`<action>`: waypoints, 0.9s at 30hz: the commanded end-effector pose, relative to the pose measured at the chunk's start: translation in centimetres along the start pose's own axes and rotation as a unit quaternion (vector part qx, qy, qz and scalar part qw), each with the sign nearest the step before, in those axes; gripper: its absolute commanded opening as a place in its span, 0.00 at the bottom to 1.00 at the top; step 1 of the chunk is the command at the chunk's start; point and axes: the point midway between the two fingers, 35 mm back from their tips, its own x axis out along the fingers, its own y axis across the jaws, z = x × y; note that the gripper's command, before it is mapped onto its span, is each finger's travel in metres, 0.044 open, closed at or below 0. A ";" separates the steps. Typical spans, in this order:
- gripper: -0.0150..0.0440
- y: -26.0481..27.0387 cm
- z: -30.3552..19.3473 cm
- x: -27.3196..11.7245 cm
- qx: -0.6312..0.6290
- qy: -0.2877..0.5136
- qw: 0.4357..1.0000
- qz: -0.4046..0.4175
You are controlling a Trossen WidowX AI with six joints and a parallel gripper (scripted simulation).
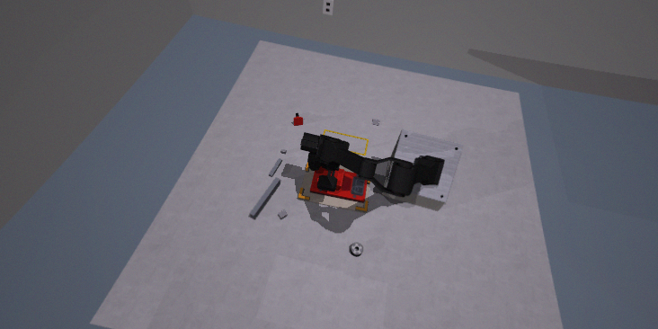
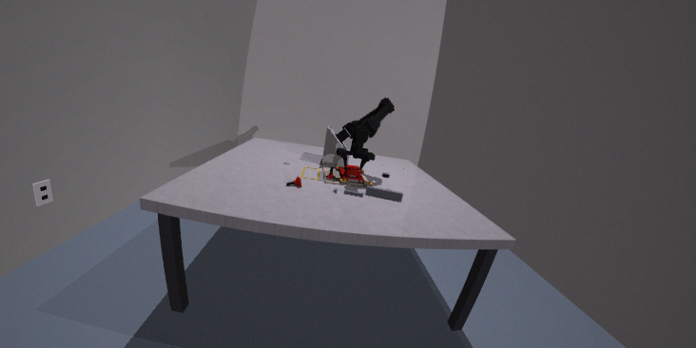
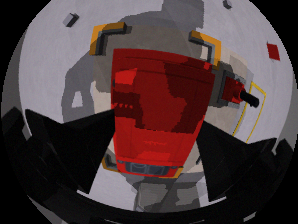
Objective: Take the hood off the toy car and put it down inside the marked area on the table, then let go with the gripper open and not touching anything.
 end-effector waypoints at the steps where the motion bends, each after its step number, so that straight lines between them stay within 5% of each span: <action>1: 0.25 0.0 0.1 -0.6 -0.002 -0.004 1.000 0.000; 18: 0.25 0.0 0.1 -1.8 -0.002 -0.004 1.000 0.000; 27: 0.25 0.0 0.1 -5.7 -0.002 -0.003 1.000 -0.002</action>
